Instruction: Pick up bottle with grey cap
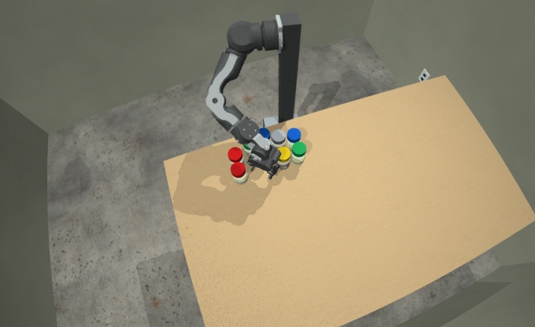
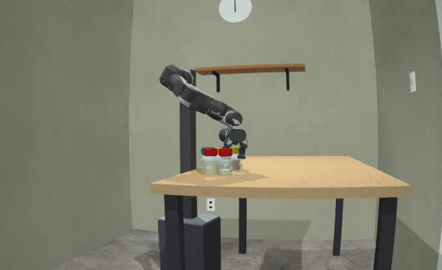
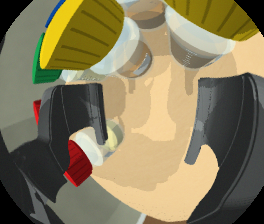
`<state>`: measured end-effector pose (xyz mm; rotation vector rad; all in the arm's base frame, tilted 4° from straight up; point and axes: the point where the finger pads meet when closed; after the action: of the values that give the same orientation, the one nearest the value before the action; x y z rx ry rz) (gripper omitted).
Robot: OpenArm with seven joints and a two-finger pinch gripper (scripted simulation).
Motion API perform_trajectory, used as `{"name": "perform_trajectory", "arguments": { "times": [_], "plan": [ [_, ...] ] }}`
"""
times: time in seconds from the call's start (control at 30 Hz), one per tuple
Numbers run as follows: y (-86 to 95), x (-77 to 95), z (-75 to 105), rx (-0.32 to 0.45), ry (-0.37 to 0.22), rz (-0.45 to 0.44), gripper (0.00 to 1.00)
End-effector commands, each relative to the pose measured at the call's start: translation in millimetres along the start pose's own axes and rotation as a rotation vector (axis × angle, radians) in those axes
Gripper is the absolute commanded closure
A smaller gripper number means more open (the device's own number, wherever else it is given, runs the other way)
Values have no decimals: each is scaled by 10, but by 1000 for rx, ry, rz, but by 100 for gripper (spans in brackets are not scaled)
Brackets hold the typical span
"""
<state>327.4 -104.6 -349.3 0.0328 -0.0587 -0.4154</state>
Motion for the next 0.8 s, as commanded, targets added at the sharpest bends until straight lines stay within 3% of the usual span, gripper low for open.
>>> {"name": "perform_trajectory", "arguments": {
  "times": [0.0,0.77],
  "plan": [
    [7,-5,-5,5,0,4,55],
    [61,-207,22,2,1,2,55]
  ]
}}
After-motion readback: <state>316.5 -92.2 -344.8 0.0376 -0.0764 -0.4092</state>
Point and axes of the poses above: the point where the finger pads meet when closed, its own z axis back along the fingers, its own y axis across the jaws, x = y × z, and after that the axes turned 11 degrees about z, right-handed
